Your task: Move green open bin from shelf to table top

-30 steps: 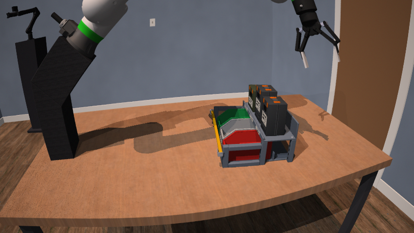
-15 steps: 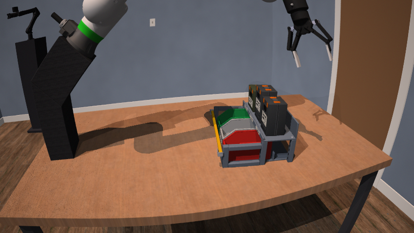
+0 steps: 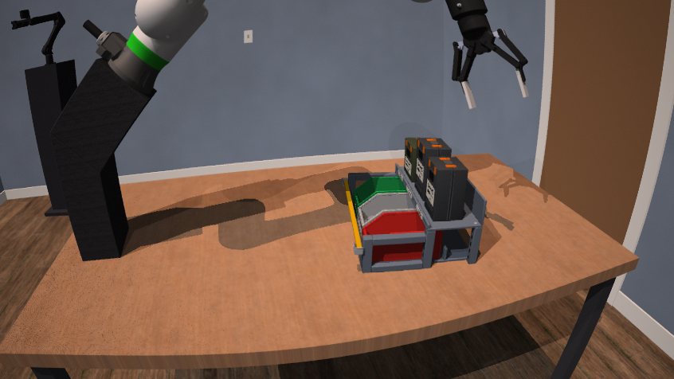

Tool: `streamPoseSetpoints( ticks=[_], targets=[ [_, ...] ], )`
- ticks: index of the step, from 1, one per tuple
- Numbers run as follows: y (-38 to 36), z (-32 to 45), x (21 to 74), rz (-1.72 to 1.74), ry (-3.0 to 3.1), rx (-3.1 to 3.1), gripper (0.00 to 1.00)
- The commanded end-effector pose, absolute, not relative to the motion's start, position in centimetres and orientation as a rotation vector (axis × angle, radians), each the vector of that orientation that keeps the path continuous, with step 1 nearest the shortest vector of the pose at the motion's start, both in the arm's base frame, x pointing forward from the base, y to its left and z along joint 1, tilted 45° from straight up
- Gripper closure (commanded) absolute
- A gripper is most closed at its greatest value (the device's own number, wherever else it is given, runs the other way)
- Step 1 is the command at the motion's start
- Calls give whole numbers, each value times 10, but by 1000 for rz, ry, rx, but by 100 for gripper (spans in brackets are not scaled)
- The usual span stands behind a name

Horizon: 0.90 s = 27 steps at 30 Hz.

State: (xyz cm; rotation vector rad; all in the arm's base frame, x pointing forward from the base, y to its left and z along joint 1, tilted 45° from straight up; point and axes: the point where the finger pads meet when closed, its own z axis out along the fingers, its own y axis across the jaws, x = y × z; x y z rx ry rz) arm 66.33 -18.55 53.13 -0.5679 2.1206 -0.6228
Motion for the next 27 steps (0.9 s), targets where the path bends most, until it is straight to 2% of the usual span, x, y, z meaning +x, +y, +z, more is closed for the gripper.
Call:
streamPoseSetpoints(
  ticks=[1, 14, 19, 27],
  targets=[
    [-180, 507, 638, -623, 2121, -567, 0],
    [-178, 500, 631, -623, 2121, -567, 0],
    [-170, 466, 595, -623, 2121, -567, 0],
    [-170, 466, 595, -623, 2121, -567, 0]
  ],
)
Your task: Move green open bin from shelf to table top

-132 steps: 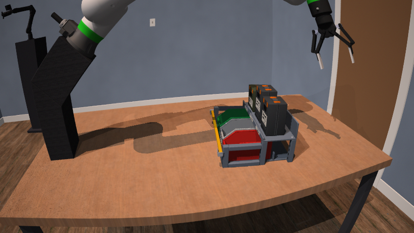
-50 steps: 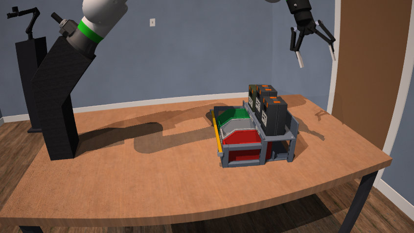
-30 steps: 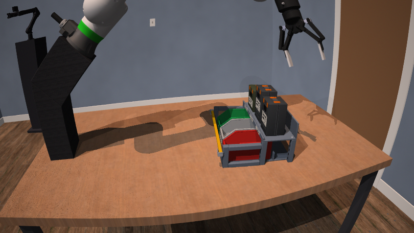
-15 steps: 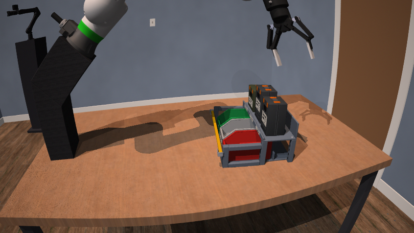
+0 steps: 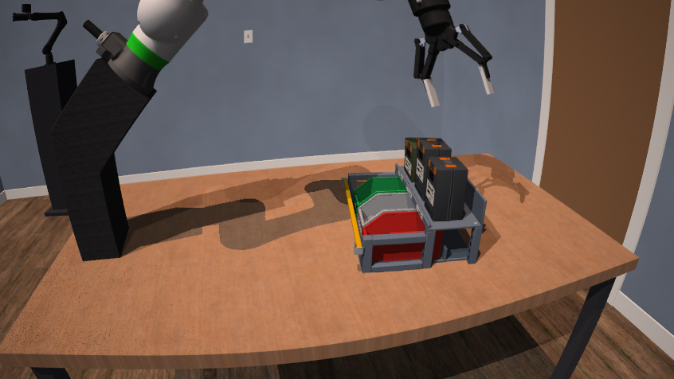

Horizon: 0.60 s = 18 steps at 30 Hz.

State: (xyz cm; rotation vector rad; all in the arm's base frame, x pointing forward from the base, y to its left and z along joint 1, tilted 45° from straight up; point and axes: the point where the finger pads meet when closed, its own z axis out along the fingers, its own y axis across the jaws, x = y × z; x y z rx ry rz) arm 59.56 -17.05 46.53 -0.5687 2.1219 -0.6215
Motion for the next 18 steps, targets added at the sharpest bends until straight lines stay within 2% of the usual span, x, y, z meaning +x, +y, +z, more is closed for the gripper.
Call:
streamPoseSetpoints(
  ticks=[1, 4, 9, 18],
  targets=[
    [-170, 466, 595, -623, 2121, -567, 0],
    [-170, 466, 595, -623, 2121, -567, 0],
    [-163, 431, 560, -623, 2121, -567, 0],
    [-163, 431, 560, -623, 2121, -567, 0]
  ],
)
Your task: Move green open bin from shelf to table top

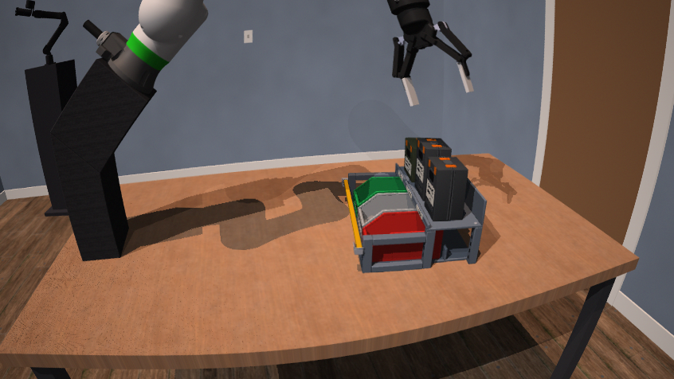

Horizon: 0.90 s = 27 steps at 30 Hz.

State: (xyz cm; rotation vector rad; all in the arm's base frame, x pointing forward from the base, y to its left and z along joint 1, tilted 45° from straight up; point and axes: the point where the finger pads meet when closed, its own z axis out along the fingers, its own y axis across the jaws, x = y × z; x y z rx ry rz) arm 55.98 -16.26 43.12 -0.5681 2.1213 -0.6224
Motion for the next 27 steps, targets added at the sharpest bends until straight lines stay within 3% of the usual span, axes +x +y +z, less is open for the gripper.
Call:
streamPoseSetpoints(
  ticks=[1, 8, 20, 27],
  targets=[
    [-163, 431, 560, -623, 2121, -567, 0],
    [-155, 397, 524, -623, 2121, -567, 0],
    [-155, 397, 524, -623, 2121, -567, 0],
    [-147, 363, 488, -623, 2121, -567, 0]
  ],
)
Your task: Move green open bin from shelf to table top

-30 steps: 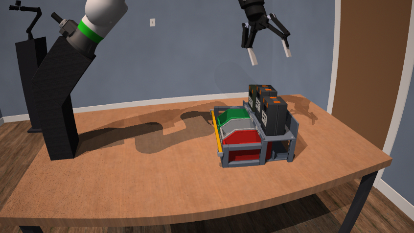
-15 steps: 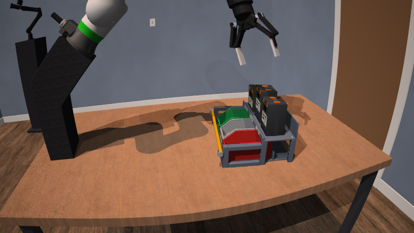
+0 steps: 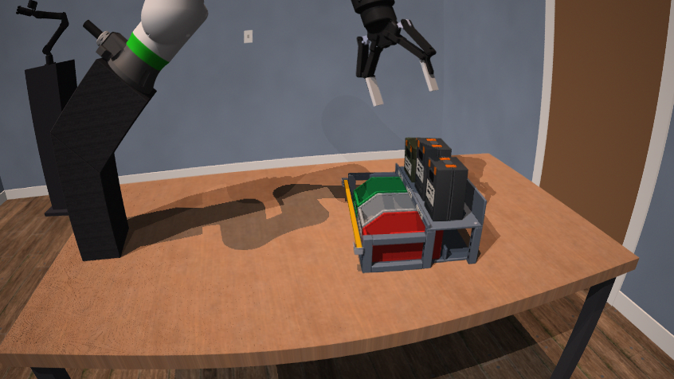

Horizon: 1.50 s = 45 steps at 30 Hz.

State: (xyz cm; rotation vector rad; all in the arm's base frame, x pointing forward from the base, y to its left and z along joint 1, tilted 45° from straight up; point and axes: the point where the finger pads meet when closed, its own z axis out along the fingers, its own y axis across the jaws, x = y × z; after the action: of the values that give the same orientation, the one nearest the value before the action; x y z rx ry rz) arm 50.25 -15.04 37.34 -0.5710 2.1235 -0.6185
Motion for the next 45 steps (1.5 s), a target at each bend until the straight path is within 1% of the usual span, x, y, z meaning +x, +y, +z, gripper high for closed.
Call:
streamPoseSetpoints(
  ticks=[1, 10, 15, 27, 32, 45],
  targets=[
    [-147, 363, 488, -623, 2121, -567, 0],
    [-147, 363, 488, -623, 2121, -567, 0],
    [-139, 329, 453, -623, 2121, -567, 0],
    [-139, 329, 453, -623, 2121, -567, 0],
    [-130, 291, 414, -623, 2121, -567, 0],
    [-129, 286, 409, -623, 2121, -567, 0]
  ],
)
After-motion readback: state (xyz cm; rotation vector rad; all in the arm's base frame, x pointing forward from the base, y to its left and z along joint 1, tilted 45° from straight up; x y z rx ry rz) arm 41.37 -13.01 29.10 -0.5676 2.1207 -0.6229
